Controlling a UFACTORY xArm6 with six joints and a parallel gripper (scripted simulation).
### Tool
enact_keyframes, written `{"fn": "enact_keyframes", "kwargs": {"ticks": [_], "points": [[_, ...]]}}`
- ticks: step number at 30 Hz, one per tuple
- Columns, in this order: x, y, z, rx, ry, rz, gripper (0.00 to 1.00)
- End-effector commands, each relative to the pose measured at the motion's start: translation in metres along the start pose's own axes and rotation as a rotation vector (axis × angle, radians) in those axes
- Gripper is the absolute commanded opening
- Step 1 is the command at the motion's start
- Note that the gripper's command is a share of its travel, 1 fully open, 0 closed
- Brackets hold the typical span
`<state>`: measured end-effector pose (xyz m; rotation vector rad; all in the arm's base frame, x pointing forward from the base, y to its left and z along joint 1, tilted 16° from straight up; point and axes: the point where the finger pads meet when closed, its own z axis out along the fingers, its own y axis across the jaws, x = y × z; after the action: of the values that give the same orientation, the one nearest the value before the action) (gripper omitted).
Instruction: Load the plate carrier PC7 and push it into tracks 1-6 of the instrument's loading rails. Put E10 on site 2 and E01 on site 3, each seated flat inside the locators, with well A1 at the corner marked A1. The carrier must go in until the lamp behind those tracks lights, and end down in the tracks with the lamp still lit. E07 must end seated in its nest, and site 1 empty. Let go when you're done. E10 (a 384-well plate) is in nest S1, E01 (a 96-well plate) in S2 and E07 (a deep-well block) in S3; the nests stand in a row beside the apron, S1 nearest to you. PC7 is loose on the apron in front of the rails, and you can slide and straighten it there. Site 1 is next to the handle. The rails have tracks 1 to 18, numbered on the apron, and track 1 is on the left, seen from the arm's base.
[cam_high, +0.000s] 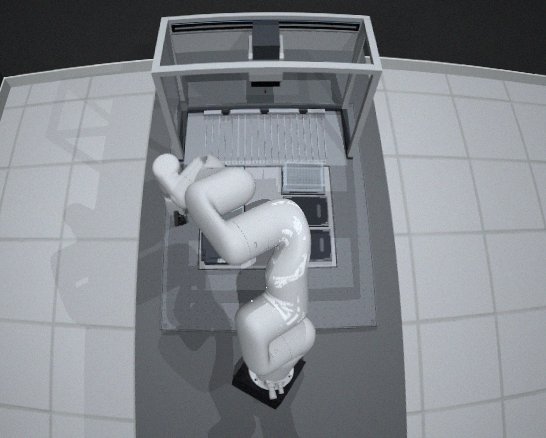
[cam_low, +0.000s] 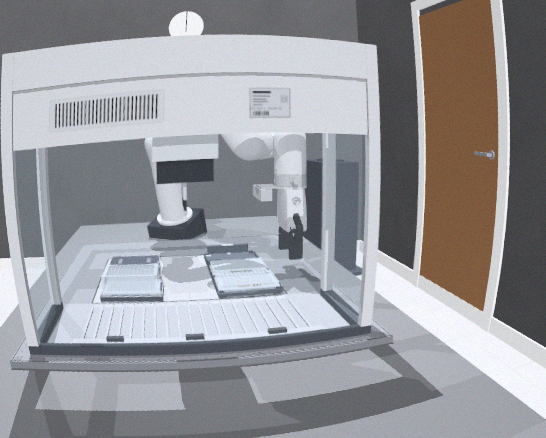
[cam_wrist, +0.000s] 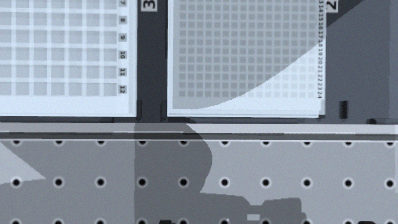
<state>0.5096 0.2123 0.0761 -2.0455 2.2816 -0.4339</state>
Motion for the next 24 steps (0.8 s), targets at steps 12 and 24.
{"fn": "enact_keyframes", "kwargs": {"ticks": [12,24], "points": [[-0.001,-0.001,-0.027,0.003,-0.002,0.000,1.00],[-0.001,-0.001,-0.044,0.003,-0.002,0.000,1.00]]}}
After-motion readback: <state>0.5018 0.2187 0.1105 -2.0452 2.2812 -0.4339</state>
